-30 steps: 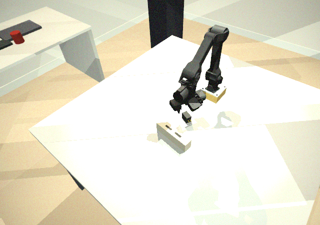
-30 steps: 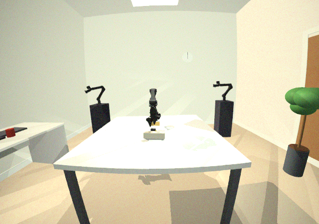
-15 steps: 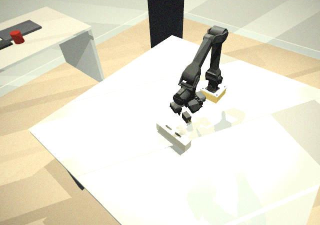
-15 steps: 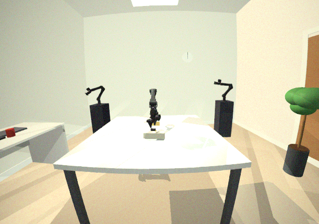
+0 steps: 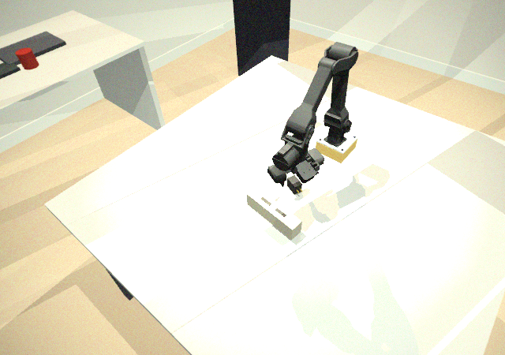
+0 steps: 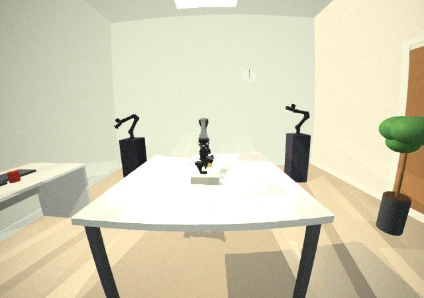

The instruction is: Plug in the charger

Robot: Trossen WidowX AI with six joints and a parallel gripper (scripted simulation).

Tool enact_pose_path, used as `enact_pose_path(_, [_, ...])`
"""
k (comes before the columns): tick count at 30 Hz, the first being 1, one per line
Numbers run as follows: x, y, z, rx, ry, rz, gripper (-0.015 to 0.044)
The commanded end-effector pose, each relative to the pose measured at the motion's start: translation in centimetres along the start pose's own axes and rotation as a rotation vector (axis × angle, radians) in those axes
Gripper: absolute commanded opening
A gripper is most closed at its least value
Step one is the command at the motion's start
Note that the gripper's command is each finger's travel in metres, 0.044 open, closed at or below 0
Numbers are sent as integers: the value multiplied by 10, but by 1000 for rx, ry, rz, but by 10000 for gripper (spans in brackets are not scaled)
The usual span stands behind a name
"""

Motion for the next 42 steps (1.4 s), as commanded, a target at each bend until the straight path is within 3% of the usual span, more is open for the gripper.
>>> enact_pose_path(1, [1, 8, 0, 4, -4, -2, 440])
enact_pose_path(18, [2, 31, 1, 4, -4, -2, 440])
enact_pose_path(30, [2, 28, 1, 2, 0, 0, 125])
enact_pose_path(36, [2, 28, 1, 2, 0, 0, 85])
enact_pose_path(39, [2, 22, 0, 3, -1, 0, 6])
enact_pose_path(42, [1, 10, 0, 3, -1, -1, 0])
Point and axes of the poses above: the point midway between the two fingers, 35 mm back from their tips, its own y axis out along the fingers, its own z axis across the jaws, x = y × z, the point moved 10 cm from there along -y, back along the fingers, and after that the axes turned 15 degrees about -y, right-handed, at the moved point
